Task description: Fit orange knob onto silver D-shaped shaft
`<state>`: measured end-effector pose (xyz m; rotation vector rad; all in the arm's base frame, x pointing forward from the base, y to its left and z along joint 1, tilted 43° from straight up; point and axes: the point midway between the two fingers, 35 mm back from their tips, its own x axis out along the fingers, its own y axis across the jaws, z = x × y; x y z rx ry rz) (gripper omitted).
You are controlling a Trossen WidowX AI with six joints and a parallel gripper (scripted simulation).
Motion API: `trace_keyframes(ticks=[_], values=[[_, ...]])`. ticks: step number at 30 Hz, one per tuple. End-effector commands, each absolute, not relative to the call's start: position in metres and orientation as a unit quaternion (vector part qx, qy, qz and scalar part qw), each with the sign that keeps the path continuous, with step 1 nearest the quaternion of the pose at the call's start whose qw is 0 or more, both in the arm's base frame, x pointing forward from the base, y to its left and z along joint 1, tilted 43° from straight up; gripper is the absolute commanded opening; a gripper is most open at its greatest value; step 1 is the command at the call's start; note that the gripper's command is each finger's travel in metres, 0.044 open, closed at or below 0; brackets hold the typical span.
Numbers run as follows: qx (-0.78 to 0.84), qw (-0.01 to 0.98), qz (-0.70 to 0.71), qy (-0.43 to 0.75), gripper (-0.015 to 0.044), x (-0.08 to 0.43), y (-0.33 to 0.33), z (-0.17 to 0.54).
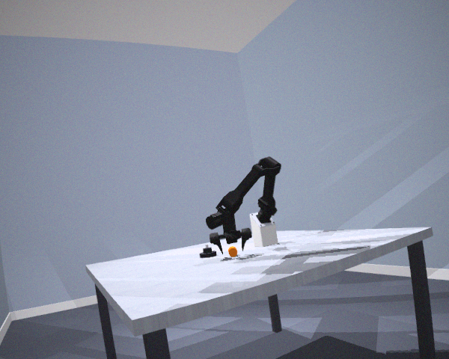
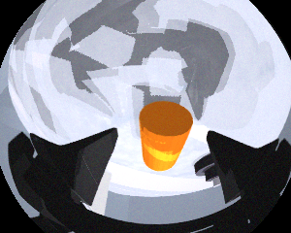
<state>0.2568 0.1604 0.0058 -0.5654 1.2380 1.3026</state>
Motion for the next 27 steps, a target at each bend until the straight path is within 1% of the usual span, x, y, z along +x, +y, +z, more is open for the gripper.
trace_keyframes(ticks=[1, 2, 9, 10, 17, 27], values=[[-0.239, 0.587, 0.559, 0.534, 0.0440, 0.2547, 0.1631, 0.0008], [-0.239, 0.587, 0.559, 0.534, 0.0440, 0.2547, 0.1633, 0.0006], [-0.239, 0.587, 0.559, 0.534, 0.0256, 0.2547, 0.1633, 0.0006], [-0.239, 0.587, 0.559, 0.534, 0.0240, 0.2547, 0.1633, 0.0006], [-0.239, 0.587, 0.559, 0.534, 0.0240, 0.2547, 0.1633, 0.0006], [-0.239, 0.587, 0.559, 0.534, 0.0179, 0.2547, 0.1633, 0.0006]])
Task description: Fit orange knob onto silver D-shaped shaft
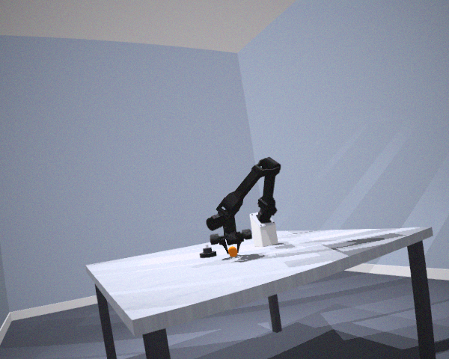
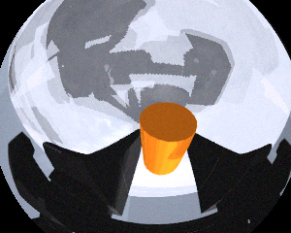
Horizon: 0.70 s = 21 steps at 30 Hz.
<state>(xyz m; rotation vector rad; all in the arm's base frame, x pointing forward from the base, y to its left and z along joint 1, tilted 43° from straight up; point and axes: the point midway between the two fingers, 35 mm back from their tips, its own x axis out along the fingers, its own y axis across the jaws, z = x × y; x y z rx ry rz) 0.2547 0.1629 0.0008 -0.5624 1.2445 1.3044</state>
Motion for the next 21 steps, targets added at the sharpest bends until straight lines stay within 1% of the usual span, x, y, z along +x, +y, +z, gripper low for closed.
trace_keyframes(ticks=[1, 21], values=[[-0.239, 0.587, 0.559, 0.534, 0.0179, 0.255, 0.163, 0.001], [-0.147, 0.666, 0.591, 0.432, 0.0179, 0.249, 0.143, -0.001]])
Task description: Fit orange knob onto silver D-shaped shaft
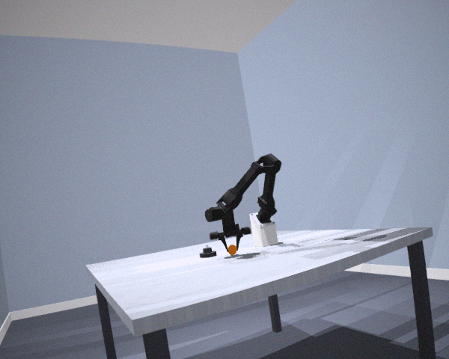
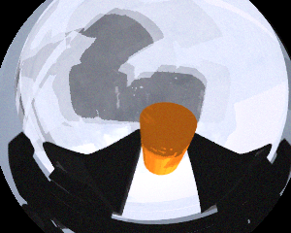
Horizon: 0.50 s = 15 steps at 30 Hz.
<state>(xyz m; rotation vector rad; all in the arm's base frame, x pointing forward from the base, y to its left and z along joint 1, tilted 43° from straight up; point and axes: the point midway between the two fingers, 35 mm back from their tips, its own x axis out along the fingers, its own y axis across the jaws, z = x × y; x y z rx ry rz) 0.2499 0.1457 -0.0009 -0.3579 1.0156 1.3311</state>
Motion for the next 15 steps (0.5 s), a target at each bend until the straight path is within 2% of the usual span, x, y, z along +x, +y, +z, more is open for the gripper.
trace_keyframes(ticks=[1, 15], values=[[-0.142, 0.669, 0.592, 0.426, 0.0179, 0.248, 0.142, -0.001], [-0.069, 0.716, 0.604, 0.342, 0.0179, 0.243, 0.128, -0.007]])
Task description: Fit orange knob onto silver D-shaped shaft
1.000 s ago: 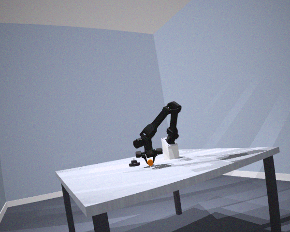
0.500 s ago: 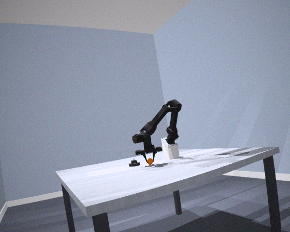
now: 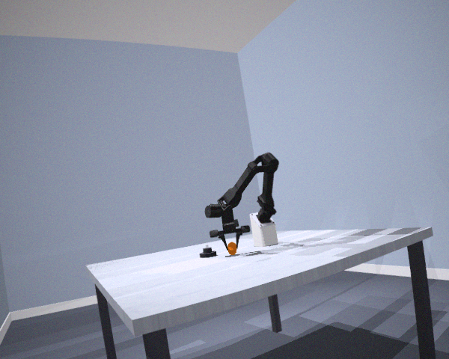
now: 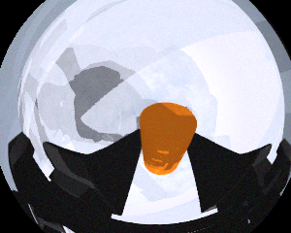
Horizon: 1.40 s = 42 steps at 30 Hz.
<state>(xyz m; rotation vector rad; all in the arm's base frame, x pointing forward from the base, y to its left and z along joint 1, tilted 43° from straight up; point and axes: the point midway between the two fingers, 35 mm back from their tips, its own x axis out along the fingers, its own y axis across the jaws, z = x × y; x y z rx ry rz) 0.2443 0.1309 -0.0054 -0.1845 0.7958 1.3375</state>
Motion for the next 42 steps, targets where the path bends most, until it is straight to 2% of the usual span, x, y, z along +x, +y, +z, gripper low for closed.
trace_keyframes(ticks=[1, 30, 42], values=[[-0.064, 0.719, 0.605, 0.336, 0.0179, 0.242, 0.127, -0.007], [0.086, 0.780, 0.601, 0.151, 0.0179, 0.229, 0.107, -0.028], [0.146, 0.781, 0.591, 0.138, 0.0179, 0.227, 0.103, -0.035]])
